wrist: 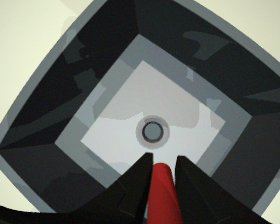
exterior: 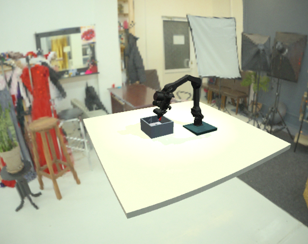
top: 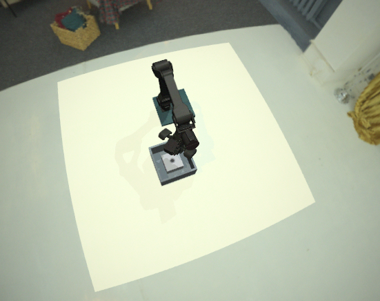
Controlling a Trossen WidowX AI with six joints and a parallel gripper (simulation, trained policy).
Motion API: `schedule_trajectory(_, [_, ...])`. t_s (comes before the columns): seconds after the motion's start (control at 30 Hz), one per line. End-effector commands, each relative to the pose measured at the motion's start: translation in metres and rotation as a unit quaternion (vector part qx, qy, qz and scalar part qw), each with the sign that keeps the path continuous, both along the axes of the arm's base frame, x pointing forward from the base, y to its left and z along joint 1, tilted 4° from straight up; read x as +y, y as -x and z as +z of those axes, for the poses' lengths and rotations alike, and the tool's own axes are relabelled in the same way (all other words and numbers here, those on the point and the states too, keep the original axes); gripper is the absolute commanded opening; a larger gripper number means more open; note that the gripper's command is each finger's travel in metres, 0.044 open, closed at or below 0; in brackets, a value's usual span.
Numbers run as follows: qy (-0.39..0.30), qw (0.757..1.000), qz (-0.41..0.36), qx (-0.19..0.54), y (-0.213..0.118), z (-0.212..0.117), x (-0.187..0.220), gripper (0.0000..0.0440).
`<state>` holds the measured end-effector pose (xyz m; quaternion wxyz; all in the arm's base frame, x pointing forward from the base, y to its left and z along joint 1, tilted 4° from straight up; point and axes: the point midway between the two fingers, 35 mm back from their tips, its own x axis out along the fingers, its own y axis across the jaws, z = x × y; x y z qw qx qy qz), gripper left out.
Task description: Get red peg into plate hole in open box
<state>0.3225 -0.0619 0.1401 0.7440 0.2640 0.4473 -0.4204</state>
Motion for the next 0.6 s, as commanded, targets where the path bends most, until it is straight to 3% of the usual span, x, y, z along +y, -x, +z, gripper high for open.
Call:
schedule_trajectory(0.0, [-0.004,1.000,0.012,0.004,-0.008,-0.005,-0.009,0.0002])
schedule_trajectory(0.4, [-0.025,0.997,0.068,0.035,-0.020,-0.035,-0.024,0.0007])
schedule_trajectory(0.57, [-0.040,0.994,0.087,0.053,-0.021,-0.048,-0.024,0.0102])
